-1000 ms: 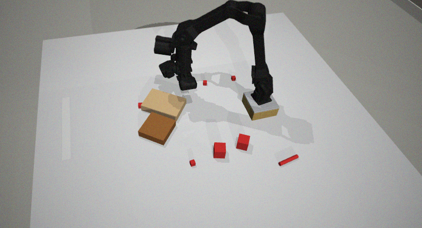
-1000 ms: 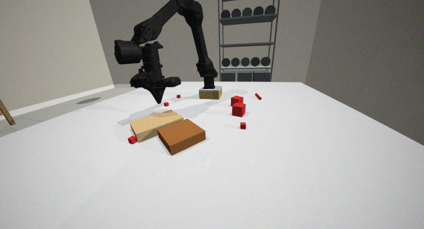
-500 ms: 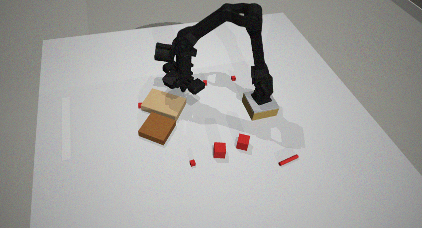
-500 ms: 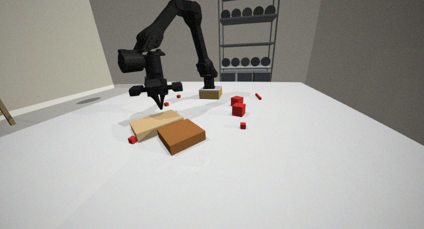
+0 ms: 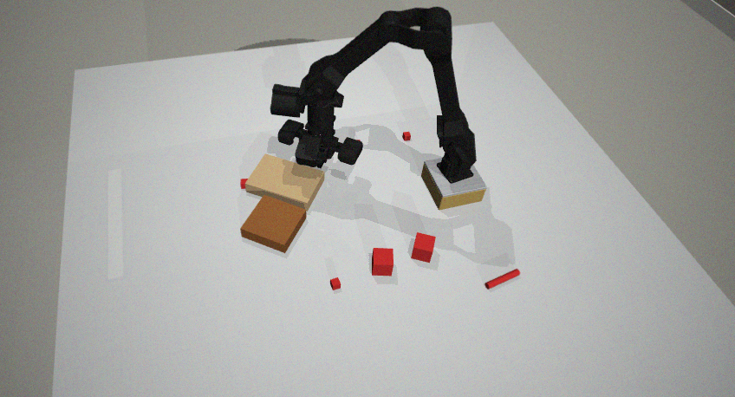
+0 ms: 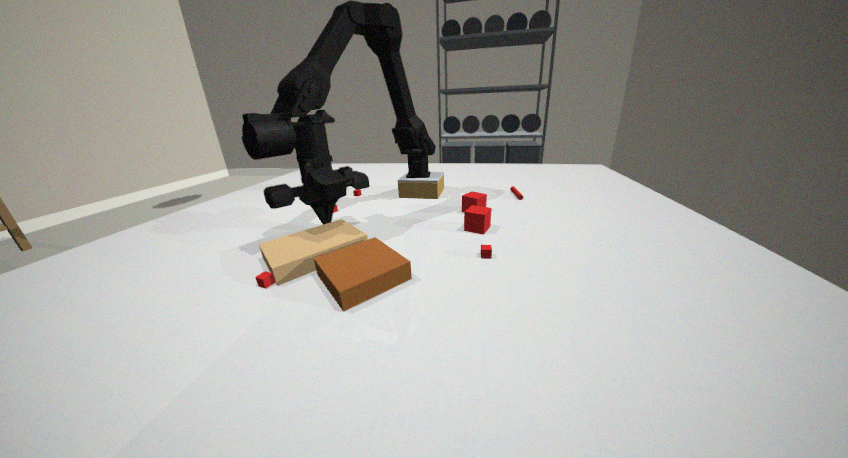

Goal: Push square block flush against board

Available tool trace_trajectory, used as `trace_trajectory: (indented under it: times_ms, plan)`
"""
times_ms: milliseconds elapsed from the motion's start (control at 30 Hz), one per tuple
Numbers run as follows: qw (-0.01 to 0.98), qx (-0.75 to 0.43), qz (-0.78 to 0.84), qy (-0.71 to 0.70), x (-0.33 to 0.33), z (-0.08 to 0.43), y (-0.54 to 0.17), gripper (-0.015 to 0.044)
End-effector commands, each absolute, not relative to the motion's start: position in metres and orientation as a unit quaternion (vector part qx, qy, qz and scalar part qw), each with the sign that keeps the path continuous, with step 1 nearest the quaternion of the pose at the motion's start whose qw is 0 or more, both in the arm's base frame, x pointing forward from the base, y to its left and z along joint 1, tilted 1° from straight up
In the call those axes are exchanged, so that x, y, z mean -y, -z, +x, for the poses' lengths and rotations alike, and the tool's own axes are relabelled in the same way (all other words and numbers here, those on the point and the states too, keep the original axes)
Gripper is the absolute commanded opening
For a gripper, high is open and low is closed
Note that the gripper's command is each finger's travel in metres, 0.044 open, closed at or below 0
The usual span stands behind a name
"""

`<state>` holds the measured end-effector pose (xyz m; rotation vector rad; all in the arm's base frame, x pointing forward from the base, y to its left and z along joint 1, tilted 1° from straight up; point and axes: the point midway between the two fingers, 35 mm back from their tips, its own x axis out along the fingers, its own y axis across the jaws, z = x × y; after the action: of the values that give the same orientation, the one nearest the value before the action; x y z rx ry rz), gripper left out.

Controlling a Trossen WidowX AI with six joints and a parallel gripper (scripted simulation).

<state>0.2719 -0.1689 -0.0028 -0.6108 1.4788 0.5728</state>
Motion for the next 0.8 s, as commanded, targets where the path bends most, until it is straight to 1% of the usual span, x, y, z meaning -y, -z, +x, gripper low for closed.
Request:
trace_trajectory:
  times_ms: [0,767]
  plan:
    - [0.656,-0.650,-0.277,-0.263,0.168,0.271,0.005,0.0000]
    - [0.657,-0.649,-0.277,-0.263,0.152,0.290,0.005,0.0000]
